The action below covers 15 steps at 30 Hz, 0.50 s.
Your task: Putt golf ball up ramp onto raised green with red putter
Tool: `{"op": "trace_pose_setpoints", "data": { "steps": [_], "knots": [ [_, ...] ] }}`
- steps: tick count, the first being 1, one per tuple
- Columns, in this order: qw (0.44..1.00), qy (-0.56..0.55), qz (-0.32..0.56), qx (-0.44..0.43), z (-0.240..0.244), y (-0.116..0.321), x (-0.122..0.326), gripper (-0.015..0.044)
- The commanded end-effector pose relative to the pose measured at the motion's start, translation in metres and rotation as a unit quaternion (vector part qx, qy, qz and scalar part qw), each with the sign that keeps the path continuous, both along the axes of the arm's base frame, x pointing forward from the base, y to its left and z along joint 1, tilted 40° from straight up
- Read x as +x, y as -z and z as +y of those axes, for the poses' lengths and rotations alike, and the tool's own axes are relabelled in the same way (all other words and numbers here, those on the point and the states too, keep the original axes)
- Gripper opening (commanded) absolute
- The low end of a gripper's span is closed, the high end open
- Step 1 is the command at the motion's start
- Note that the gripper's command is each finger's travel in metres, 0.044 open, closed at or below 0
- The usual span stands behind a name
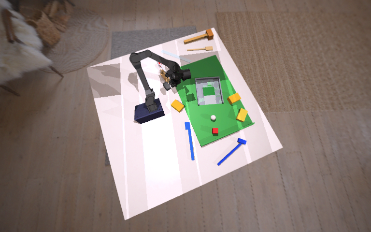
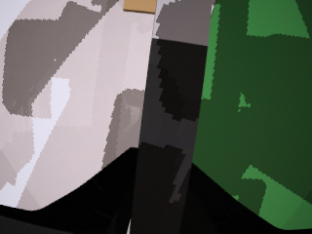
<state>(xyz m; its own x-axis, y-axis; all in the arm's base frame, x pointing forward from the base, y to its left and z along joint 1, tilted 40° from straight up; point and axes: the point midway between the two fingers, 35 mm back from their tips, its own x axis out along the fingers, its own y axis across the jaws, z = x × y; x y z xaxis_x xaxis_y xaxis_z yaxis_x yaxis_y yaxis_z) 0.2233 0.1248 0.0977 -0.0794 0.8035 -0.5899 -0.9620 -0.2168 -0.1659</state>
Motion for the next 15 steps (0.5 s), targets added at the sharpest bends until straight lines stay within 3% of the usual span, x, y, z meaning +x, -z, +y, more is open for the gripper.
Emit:
{"op": "trace_pose_setpoints", "data": {
  "steps": [1, 9, 15],
  "knots": [
    [1.000, -0.001, -0.006, 0.001, -0.011, -0.015, 0.001, 0.0000],
    [1.000, -0.001, -0.004, 0.006, -0.033, -0.045, -0.004, 0.0000],
    [0.999, 0.030, 0.028, -0.007, -0.040, -0.031, 0.005, 0.0000]
  ]
}}
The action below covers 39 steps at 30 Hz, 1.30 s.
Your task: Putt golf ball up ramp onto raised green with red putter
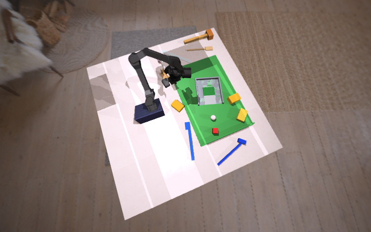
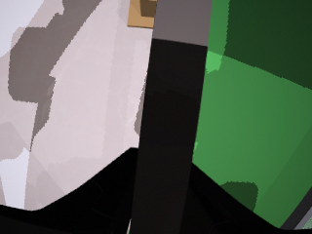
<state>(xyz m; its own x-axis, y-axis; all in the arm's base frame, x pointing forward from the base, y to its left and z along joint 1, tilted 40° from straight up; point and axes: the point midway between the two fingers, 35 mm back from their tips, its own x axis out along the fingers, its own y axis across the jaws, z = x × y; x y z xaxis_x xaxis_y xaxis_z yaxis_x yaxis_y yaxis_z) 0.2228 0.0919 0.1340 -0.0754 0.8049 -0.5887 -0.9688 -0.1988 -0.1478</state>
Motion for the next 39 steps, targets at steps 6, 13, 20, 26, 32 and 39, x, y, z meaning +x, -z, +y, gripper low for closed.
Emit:
{"op": "trace_pose_setpoints", "data": {
  "steps": [6, 13, 20, 26, 32, 39],
  "knots": [
    [0.990, 0.103, 0.094, -0.037, -0.039, 0.026, 0.026, 0.0000],
    [0.961, 0.199, 0.182, -0.065, -0.079, 0.052, 0.042, 0.0000],
    [0.914, 0.293, 0.269, -0.083, -0.122, 0.078, 0.052, 0.0000],
    [0.859, 0.370, 0.342, -0.094, -0.160, 0.102, 0.053, 0.0000],
    [0.793, 0.437, 0.413, -0.102, -0.195, 0.125, 0.050, 0.0000],
    [0.702, 0.506, 0.489, -0.107, -0.234, 0.154, 0.039, 0.0000]
  ]
}}
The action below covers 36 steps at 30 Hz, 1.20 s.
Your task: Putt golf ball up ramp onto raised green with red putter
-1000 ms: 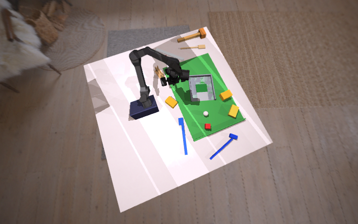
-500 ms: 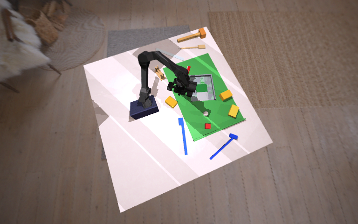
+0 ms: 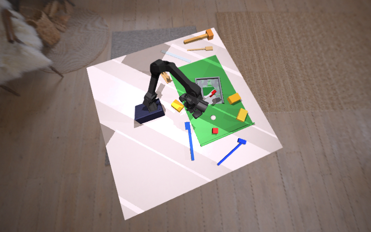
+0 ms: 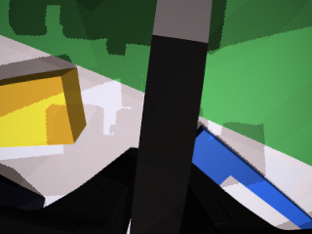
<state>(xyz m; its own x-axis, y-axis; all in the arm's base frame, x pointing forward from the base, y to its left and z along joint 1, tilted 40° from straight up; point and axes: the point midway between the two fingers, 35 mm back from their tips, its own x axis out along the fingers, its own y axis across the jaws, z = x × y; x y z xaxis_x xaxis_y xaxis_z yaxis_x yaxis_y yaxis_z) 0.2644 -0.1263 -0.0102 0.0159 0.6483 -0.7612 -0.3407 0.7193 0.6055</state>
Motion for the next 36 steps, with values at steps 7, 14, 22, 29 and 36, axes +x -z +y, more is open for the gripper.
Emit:
{"op": "trace_pose_setpoints", "data": {
  "steps": [7, 14, 22, 29, 36],
  "knots": [
    [0.983, 0.138, 0.122, -0.012, -0.052, 0.041, -0.021, 0.0000],
    [0.958, 0.213, 0.193, -0.015, -0.077, 0.066, -0.040, 0.0000],
    [0.958, 0.213, 0.192, -0.015, -0.068, 0.078, -0.040, 0.0000],
    [0.958, 0.213, 0.192, -0.014, -0.052, 0.097, -0.040, 0.0000],
    [0.958, 0.213, 0.192, -0.014, -0.047, 0.103, -0.040, 0.0000]
  ]
}}
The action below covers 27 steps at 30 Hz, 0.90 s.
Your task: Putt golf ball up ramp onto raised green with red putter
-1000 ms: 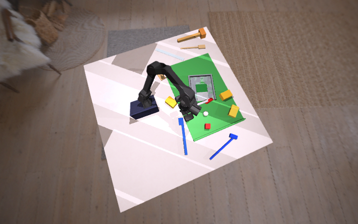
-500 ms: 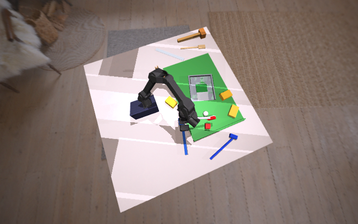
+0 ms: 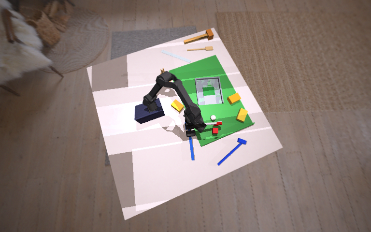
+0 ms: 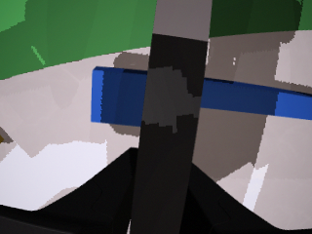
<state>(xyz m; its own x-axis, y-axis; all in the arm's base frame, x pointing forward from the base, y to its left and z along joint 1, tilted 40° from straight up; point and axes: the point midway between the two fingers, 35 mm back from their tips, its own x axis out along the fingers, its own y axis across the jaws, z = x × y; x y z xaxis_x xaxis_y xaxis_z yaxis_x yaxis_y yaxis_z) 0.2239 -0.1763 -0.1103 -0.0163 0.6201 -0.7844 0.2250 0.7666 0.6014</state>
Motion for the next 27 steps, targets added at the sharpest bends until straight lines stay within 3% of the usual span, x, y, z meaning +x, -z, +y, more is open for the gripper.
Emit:
{"op": "trace_pose_setpoints", "data": {
  "steps": [1, 27],
  "knots": [
    [1.000, 0.004, 0.000, 0.002, 0.004, 0.005, 0.001, 0.0000],
    [1.000, 0.003, 0.000, 0.002, 0.012, 0.022, -0.001, 0.0000]
  ]
}}
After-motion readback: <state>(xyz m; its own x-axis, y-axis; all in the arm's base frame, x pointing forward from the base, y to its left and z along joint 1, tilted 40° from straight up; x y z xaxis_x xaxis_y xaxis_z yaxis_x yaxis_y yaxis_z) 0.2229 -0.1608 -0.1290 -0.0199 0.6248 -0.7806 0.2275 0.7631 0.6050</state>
